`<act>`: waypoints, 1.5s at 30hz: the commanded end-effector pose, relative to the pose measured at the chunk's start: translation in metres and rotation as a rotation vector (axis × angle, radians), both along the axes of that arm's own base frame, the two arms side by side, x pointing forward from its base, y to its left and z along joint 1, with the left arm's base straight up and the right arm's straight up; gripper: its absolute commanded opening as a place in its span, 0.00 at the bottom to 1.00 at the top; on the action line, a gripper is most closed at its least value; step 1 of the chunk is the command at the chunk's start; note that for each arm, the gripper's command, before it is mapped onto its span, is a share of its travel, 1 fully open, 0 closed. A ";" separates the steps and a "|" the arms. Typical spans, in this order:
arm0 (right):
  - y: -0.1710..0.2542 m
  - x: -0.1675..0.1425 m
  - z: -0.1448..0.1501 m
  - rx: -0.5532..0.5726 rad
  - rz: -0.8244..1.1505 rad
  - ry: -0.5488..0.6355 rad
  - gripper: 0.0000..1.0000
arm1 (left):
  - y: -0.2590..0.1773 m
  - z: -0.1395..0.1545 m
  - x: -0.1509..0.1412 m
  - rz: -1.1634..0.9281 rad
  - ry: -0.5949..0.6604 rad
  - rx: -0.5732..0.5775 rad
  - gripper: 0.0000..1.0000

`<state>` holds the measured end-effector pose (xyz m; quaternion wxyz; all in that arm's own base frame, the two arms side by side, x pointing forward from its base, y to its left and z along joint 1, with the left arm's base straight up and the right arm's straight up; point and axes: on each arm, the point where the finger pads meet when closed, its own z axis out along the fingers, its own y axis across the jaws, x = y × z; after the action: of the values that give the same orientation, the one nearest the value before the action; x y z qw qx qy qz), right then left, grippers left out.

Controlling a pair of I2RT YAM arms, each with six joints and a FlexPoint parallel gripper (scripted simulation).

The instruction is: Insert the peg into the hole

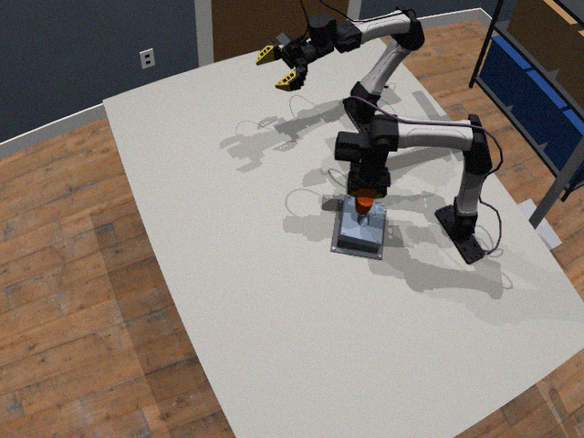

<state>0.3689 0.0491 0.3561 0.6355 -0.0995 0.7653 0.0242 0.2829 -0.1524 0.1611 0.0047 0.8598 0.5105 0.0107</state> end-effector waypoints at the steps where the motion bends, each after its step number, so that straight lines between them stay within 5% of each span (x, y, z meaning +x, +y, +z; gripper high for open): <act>1: 0.032 -0.029 0.012 0.010 0.094 0.073 1.00 | -0.002 0.024 0.010 -0.010 -0.130 -0.011 0.33; 7: 0.074 -0.064 0.003 -0.008 0.225 0.188 1.00 | 0.002 0.018 0.004 -0.030 -0.182 0.033 0.33; 13: 0.125 -0.145 0.005 -0.062 0.475 0.306 1.00 | 0.005 0.010 -0.011 -0.070 -0.227 0.077 0.33; 21: 0.143 -0.231 0.006 -0.151 0.735 0.400 1.00 | 0.006 0.004 -0.022 -0.094 -0.226 0.092 0.33; 34: 0.144 -0.268 0.018 -0.170 0.868 0.388 1.00 | 0.000 0.006 -0.009 -0.095 -0.243 0.084 0.33; 45: 0.144 -0.268 0.018 -0.171 0.868 0.389 1.00 | 0.008 -0.033 -0.009 -0.086 -0.212 0.112 0.33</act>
<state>0.1010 0.1997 0.3662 0.3963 -0.4611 0.7539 0.2489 0.2609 -0.1462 0.1287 -0.0027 0.8806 0.4612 0.1088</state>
